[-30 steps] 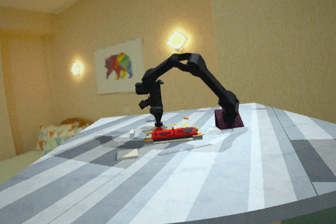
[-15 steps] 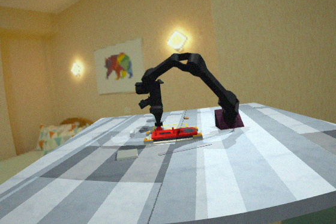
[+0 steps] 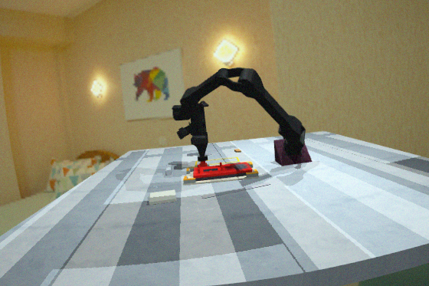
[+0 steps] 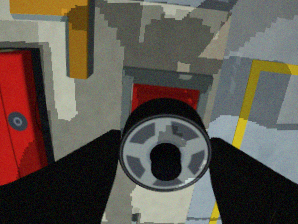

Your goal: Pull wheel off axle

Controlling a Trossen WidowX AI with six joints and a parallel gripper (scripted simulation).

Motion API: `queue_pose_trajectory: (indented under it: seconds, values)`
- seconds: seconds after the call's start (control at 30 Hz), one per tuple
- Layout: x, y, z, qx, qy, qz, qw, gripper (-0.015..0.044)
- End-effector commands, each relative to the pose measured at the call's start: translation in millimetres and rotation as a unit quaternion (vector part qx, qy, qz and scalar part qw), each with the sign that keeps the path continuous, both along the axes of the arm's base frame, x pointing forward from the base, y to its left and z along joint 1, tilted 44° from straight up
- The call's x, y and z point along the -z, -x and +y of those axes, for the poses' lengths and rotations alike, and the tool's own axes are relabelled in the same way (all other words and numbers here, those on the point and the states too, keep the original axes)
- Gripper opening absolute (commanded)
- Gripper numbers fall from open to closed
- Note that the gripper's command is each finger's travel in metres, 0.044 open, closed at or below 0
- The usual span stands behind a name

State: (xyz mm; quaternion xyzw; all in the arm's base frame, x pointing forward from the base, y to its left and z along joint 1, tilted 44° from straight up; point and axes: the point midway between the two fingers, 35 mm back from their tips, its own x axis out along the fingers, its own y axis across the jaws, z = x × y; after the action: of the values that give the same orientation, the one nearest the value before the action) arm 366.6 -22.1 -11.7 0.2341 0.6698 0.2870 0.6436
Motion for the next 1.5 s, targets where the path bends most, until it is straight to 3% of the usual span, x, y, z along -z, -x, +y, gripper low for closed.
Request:
queue_pose_trajectory:
  seconds: [0.0,1.47]
  values:
    - [-5,0,-6,0.003,0.002,-0.002,1.0,0.0]
    - [-15,-1,-16,0.004,0.001,0.0,1.0,0.0]
